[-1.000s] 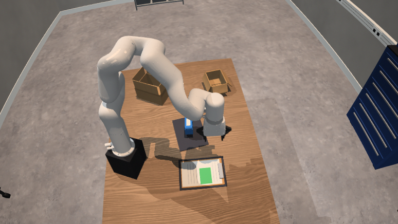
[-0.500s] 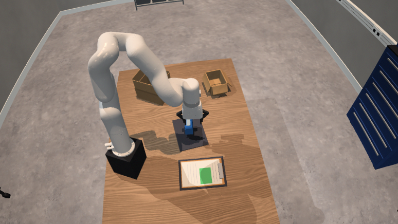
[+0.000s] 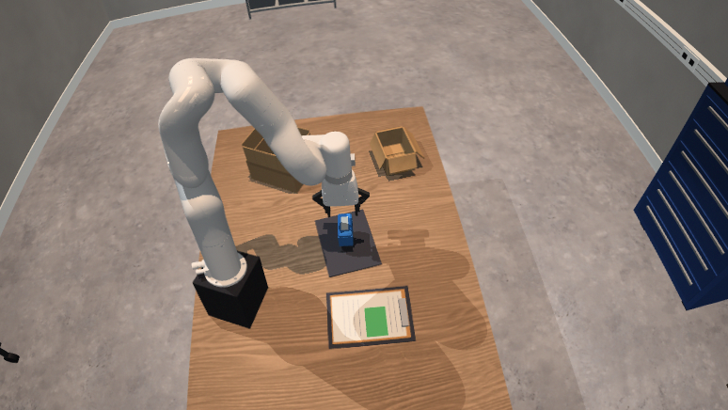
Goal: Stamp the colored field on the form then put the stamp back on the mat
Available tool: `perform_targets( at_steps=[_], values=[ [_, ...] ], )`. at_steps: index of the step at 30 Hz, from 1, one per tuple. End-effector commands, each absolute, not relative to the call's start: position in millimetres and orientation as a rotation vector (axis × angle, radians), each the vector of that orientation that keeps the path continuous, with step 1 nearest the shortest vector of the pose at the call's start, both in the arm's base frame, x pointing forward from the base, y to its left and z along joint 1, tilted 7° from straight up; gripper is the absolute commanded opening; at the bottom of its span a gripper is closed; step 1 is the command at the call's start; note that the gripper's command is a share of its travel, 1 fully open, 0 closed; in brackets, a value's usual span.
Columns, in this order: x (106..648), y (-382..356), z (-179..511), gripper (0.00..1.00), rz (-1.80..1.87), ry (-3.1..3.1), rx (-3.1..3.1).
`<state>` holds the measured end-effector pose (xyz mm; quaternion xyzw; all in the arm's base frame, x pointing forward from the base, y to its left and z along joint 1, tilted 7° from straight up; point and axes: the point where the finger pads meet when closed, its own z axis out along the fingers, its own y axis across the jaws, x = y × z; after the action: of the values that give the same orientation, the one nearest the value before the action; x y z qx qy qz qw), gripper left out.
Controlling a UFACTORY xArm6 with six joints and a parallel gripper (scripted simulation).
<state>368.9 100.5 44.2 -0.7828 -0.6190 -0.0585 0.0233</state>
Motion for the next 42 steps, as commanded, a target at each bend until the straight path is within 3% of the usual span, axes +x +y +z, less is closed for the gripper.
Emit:
perform_targets(
  at_steps=[1,27,42],
  values=[
    [370,101,45,0.87,-0.184,-1.918,-2.425],
    [376,111,-45,0.87,-0.184,-1.918,-2.425],
    [377,112,-54,0.87,-0.184,-1.918,-2.425]
  ],
)
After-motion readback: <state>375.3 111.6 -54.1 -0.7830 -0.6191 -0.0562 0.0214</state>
